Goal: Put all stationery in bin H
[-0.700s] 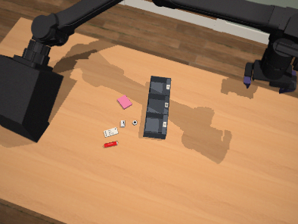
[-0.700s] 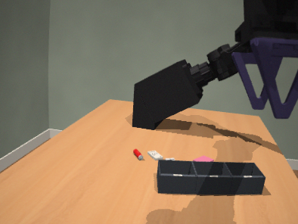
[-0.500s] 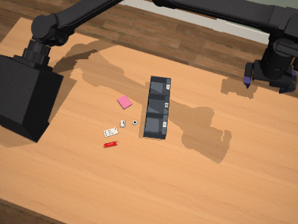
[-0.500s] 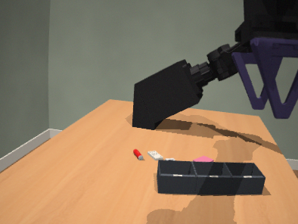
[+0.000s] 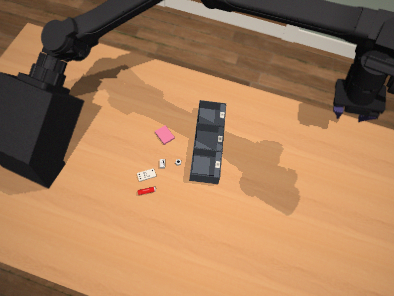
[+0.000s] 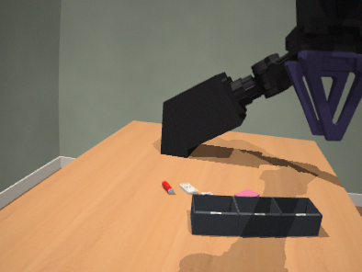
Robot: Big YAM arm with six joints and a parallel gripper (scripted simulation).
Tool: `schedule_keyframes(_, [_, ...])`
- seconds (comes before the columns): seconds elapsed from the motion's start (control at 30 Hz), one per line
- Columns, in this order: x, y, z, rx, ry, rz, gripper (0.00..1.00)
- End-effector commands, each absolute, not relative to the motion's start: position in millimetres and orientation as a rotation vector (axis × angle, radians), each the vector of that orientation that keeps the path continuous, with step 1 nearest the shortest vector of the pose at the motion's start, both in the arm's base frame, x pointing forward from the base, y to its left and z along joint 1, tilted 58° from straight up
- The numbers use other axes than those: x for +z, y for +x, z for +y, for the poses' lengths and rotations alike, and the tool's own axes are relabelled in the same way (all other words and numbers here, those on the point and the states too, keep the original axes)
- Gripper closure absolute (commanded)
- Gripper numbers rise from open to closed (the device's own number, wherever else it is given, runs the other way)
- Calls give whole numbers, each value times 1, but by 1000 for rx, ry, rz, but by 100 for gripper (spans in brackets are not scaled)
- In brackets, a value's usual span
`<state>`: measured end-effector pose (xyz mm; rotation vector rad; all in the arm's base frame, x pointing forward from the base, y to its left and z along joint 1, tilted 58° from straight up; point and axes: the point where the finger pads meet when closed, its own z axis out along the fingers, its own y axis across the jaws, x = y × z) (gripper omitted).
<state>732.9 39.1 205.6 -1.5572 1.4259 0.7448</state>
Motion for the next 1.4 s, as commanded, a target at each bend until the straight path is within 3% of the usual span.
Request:
schedule_keyframes(0.0, [206, 733, 39, 744, -1557, 1426, 91])
schedule_keyframes(1.0, [221, 732, 52, 719, -1566, 1403, 91])
schedule_keyframes(1.37, [167, 734, 100, 750, -1558, 1426, 91])
